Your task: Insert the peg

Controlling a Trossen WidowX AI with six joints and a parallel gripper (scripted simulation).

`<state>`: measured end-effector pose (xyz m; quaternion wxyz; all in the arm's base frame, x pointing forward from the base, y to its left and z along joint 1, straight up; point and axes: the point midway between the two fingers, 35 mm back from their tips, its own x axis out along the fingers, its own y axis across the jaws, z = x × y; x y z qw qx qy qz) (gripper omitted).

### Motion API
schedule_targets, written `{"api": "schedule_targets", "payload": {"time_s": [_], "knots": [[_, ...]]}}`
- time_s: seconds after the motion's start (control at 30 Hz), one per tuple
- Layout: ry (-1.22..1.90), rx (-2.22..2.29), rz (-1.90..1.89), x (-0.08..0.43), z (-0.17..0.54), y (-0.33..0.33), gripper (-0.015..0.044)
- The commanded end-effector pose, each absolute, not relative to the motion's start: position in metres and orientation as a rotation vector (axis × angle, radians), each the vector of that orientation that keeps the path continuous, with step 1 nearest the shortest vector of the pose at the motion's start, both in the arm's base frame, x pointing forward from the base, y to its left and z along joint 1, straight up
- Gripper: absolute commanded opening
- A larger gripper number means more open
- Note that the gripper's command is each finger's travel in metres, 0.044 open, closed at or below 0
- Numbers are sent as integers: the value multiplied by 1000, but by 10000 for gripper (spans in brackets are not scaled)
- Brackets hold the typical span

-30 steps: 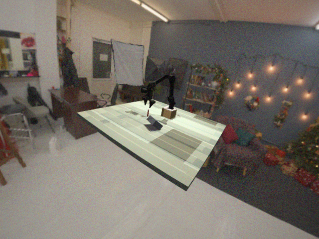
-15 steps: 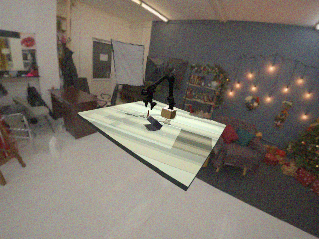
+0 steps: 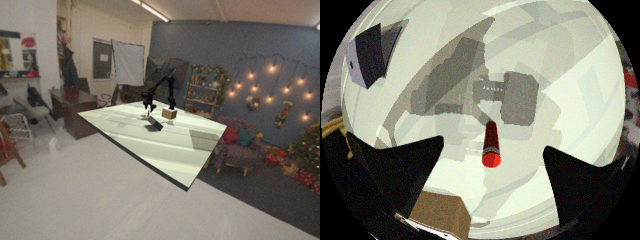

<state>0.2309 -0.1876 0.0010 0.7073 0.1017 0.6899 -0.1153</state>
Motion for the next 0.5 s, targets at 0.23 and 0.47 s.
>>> {"api": "schedule_targets", "payload": {"time_s": [0.23,0.47], "knots": [[1538,231,-247,229,-19,-185,440],[1539,231,-247,228,-29,-184,440]]}}
